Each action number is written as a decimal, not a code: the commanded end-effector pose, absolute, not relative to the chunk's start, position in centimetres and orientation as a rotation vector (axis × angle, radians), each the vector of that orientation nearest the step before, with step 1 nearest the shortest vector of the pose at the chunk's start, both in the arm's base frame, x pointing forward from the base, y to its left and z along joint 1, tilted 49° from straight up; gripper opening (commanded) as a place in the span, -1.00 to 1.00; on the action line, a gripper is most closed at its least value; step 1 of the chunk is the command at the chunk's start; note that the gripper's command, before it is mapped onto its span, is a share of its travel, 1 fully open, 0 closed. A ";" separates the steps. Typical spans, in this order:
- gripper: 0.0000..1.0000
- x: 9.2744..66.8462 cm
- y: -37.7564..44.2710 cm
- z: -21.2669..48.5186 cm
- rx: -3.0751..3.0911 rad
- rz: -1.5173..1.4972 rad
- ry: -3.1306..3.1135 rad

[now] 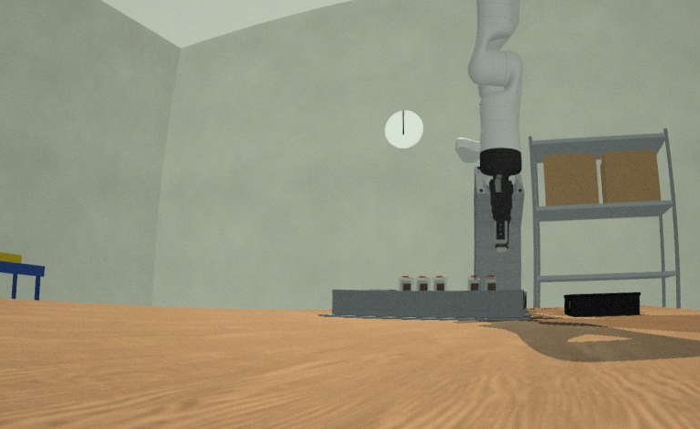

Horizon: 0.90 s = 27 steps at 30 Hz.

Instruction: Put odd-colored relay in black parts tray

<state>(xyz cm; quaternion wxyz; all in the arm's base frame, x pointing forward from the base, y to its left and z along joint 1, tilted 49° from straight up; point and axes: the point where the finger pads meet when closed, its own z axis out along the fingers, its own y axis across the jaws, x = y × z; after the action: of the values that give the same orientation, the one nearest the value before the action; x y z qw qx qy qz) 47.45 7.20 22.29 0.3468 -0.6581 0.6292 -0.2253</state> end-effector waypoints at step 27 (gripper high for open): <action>-1.00 46.0 14.1 22.6 -1.723 -0.578 1.608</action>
<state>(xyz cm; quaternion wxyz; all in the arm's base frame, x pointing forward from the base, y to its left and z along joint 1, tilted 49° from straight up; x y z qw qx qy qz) 46.29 12.69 22.53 0.3476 -0.6580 0.6287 -0.2259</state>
